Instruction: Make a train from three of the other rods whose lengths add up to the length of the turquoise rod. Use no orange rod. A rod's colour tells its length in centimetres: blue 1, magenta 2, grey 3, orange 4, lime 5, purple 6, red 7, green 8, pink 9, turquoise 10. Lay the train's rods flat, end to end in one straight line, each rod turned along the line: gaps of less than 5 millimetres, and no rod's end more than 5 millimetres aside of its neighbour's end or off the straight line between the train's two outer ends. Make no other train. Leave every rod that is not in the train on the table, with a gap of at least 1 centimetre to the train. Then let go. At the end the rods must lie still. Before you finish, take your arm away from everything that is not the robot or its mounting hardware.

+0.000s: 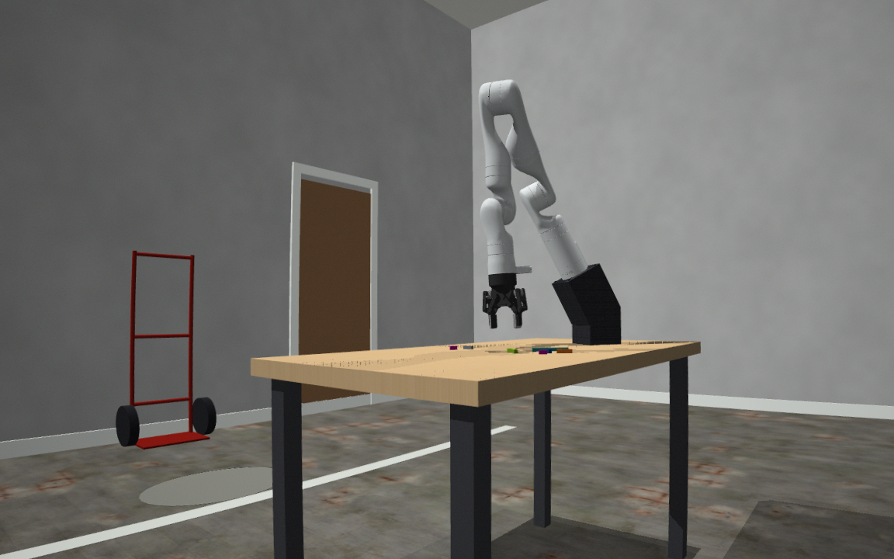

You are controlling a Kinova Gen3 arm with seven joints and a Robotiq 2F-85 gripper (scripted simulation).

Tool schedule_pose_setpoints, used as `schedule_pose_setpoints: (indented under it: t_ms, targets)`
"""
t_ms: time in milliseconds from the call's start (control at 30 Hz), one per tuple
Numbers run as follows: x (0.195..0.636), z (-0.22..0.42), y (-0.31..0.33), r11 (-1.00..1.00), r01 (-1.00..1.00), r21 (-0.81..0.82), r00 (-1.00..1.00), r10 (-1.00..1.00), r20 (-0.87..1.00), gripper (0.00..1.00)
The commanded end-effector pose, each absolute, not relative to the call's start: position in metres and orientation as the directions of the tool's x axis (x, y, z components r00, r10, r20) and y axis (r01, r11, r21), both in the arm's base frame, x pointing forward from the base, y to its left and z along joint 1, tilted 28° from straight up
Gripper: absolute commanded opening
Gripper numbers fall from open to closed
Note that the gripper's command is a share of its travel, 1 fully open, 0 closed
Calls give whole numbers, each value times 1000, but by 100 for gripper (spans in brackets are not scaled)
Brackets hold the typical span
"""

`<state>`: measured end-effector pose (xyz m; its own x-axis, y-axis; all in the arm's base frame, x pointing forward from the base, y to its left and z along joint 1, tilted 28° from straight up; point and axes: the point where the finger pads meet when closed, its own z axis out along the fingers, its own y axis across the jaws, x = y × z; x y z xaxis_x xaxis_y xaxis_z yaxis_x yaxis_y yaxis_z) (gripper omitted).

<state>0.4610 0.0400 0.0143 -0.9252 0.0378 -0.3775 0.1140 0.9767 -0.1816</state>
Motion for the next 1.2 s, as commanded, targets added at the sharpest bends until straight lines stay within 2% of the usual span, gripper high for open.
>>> schedule_pose_setpoints:
  t_ms: [0, 167, 567, 1000, 1033, 1167]
  targets:
    - [465, 24, 3, 967, 206, -150, -914, 135, -384, 100]
    - [465, 40, -44, 941, 327, -89, -876, 266, -403, 100]
    - [460, 73, -119, 870, 494, -2, -776, 439, -453, 100]
    - [457, 82, -137, 848, 529, 16, -746, 474, -468, 100]
    - [457, 82, -137, 848, 529, 16, -746, 474, -468, 24]
    - [457, 82, -137, 848, 529, 16, -746, 474, -468, 24]
